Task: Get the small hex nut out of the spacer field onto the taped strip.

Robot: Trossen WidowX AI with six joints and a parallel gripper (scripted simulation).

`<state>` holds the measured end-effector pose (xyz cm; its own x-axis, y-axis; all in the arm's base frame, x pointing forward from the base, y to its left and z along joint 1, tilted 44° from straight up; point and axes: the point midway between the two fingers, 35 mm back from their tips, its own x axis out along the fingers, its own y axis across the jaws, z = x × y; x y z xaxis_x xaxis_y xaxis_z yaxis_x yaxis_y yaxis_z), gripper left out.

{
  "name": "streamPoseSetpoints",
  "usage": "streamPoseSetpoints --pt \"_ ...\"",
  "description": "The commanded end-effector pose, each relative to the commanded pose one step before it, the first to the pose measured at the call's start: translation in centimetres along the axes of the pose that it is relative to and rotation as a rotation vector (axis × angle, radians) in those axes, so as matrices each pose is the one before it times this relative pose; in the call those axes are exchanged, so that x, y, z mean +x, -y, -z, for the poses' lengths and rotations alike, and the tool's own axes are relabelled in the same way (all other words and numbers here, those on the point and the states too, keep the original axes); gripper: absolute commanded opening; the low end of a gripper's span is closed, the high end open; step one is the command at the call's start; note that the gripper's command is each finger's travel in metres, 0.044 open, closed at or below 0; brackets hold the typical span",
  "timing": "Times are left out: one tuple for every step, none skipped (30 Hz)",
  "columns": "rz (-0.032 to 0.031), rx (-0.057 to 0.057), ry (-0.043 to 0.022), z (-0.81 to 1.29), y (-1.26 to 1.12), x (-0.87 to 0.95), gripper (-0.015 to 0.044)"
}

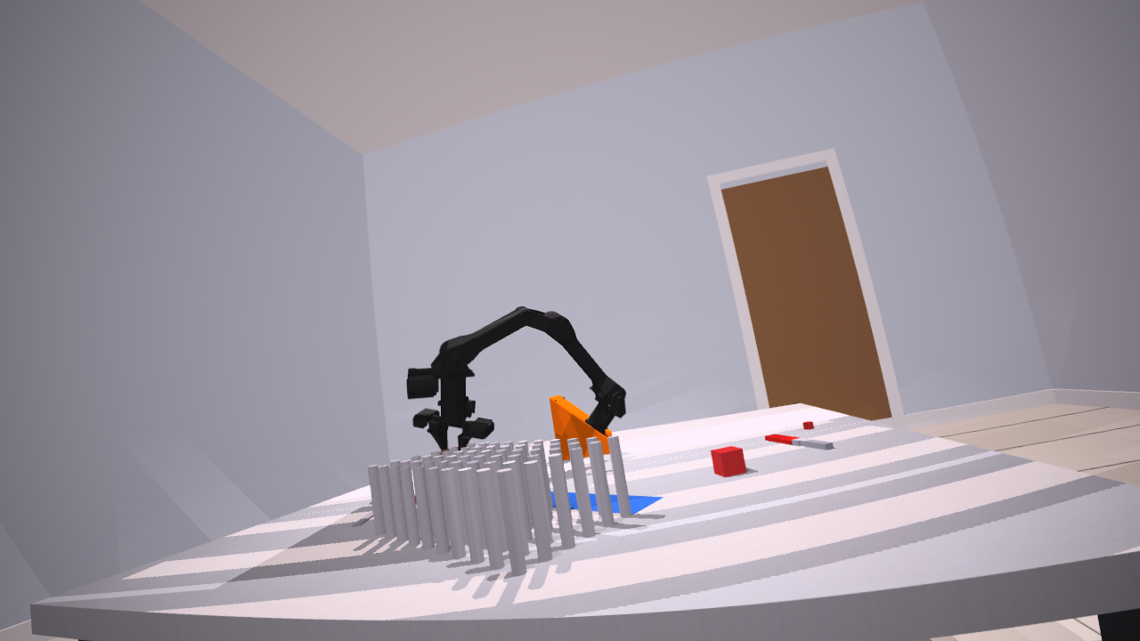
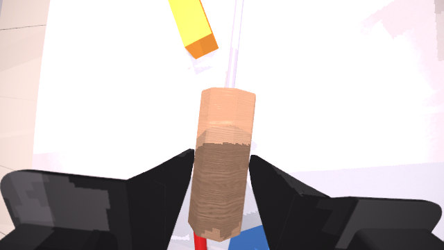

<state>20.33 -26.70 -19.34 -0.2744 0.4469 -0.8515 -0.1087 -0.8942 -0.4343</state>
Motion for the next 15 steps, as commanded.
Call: streamPoseSetpoints --pt "0.00543 0.0032 0.00347 -0.039 0.266 0.514 0.0" --pt "0.00003 0.0 0.0 0.012 0.028 0.07 0.0" --pt "0.00003 0.0 0.0 0.012 0.028 0.07 0.0" --pt "0.00003 0.0 0.0 0.012 0.028 0.07 0.0" --pt "0.00003 0.0 0.0 0.011 0.029 0.07 0.0" --pt "0.00003 0.0 0.0 0.011 0.029 0.07 0.0" --pt "0.00003 0.0 0.0 0.011 0.029 0.07 0.0" --pt "0.00003 0.0 0.0 0.011 0.029 0.07 0.0" --pt "0.00003 0.0 0.0 0.011 0.029 0.07 0.0" --pt "0.00004 0.0 0.0 0.011 0.029 0.07 0.0" --pt "0.00004 0.0 0.0 0.01 0.029 0.07 0.0" --pt "0.00004 0.0 0.0 0.01 0.029 0.07 0.0" --pt "0.00004 0.0 0.0 0.01 0.029 0.07 0.0" --pt "0.00004 0.0 0.0 0.01 0.03 0.069 0.0" --pt "0.00004 0.0 0.0 0.01 0.03 0.069 0.0"
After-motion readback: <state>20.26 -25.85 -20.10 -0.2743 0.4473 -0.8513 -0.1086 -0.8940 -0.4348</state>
